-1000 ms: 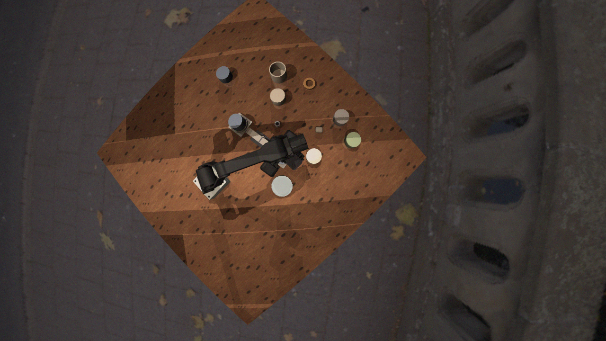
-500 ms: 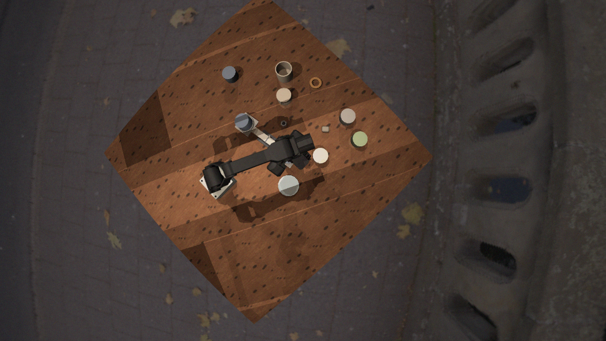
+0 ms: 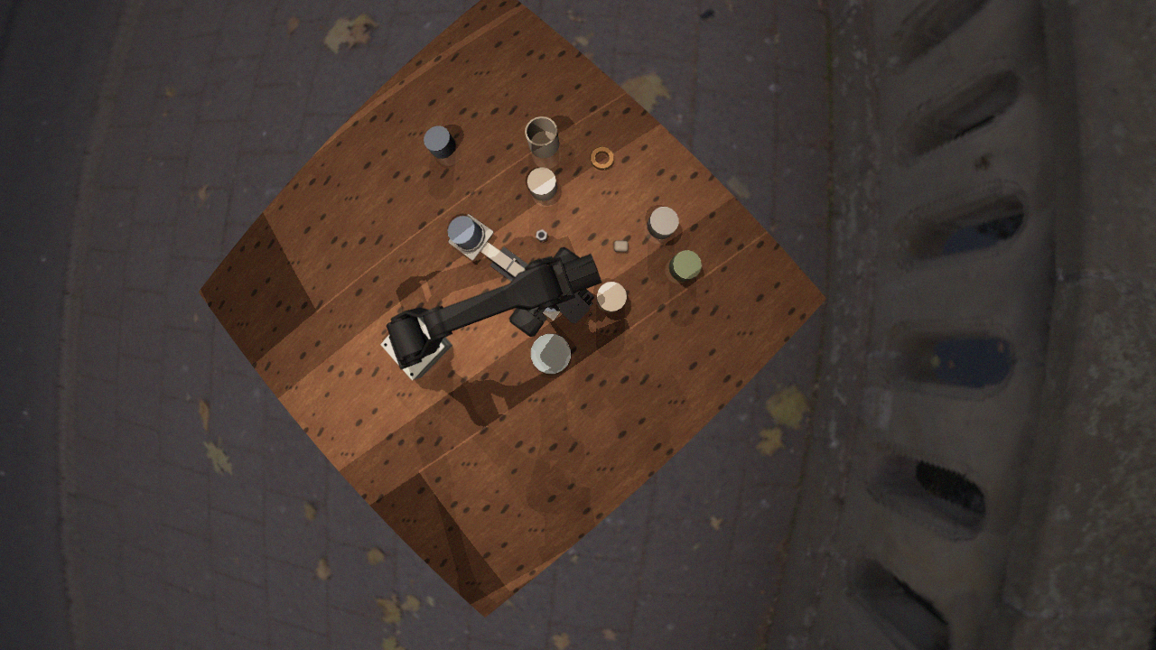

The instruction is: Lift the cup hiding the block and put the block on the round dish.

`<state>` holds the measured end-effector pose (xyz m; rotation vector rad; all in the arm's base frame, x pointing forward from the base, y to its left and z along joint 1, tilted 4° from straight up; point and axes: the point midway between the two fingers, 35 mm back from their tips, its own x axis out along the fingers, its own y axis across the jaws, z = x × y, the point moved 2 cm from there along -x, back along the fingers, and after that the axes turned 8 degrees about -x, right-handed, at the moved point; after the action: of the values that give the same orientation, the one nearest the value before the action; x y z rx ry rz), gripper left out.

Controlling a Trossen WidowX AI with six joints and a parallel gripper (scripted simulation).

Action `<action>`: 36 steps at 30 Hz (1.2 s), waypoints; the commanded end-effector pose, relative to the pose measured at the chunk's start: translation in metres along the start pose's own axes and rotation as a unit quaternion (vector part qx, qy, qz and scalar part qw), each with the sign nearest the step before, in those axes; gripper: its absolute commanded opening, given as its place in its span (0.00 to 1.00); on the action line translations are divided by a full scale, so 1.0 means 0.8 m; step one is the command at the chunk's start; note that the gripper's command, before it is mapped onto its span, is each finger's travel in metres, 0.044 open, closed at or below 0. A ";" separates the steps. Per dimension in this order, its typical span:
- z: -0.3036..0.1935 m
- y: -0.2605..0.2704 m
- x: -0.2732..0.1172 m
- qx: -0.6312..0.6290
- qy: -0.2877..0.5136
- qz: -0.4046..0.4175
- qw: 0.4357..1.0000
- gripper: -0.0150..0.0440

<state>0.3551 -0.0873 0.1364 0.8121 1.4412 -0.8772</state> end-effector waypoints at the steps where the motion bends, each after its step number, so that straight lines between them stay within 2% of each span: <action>1: 0.000 0.000 0.000 0.000 0.000 0.000 1.000 0.25; 10: 0.006 -0.006 0.003 0.000 -0.001 0.000 1.000 0.25; 36: 0.075 -0.137 0.055 0.000 -0.006 0.001 1.000 0.25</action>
<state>0.2942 -0.1823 0.0979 0.8145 1.4430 -0.8787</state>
